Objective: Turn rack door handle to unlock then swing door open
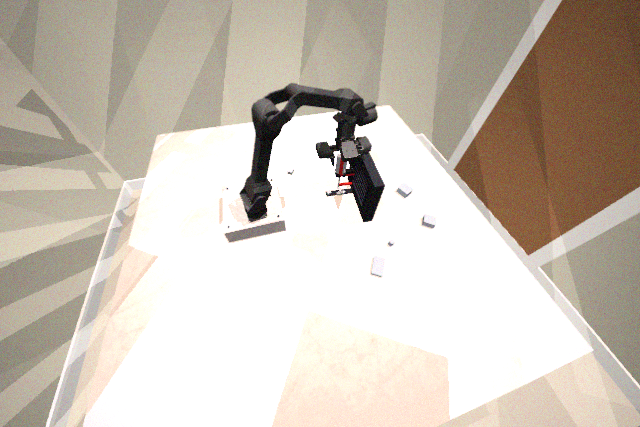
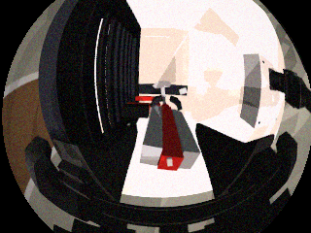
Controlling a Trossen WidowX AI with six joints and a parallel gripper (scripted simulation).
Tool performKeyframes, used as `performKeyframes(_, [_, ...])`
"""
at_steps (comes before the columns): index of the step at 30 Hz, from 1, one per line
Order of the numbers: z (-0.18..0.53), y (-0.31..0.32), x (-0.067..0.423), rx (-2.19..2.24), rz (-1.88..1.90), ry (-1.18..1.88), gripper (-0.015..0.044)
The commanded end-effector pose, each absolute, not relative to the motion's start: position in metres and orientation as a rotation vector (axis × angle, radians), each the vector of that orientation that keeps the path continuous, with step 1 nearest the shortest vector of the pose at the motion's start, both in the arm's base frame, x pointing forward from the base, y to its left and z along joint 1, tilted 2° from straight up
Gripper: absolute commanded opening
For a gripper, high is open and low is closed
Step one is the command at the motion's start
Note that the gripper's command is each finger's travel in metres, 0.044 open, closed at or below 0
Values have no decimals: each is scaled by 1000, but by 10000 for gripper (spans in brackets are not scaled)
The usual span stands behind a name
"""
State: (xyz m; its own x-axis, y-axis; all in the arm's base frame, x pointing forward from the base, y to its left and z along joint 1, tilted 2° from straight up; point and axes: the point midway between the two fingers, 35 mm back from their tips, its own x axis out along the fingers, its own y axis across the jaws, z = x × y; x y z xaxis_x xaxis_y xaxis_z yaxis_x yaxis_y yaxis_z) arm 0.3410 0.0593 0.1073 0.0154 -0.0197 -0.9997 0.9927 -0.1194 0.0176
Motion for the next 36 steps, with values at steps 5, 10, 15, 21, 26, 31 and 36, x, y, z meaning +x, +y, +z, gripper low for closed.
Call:
performKeyframes(5, [107, 58, 341, 1452, -1458, 993, 296])
performKeyframes(10, [107, 58, 341, 1452, -1458, 993, 296])
performKeyframes(15, [107, 58, 341, 1452, -1458, 993, 262])
performKeyframes(21, [107, 58, 341, 1452, -1458, 993, 222])
performKeyframes(26, [107, 58, 341, 1452, -1458, 993, 189])
performKeyframes(31, [107, 58, 341, 1452, -1458, 993, 156])
performKeyframes(36, [107, 58, 341, 1452, -1458, 993, 122])
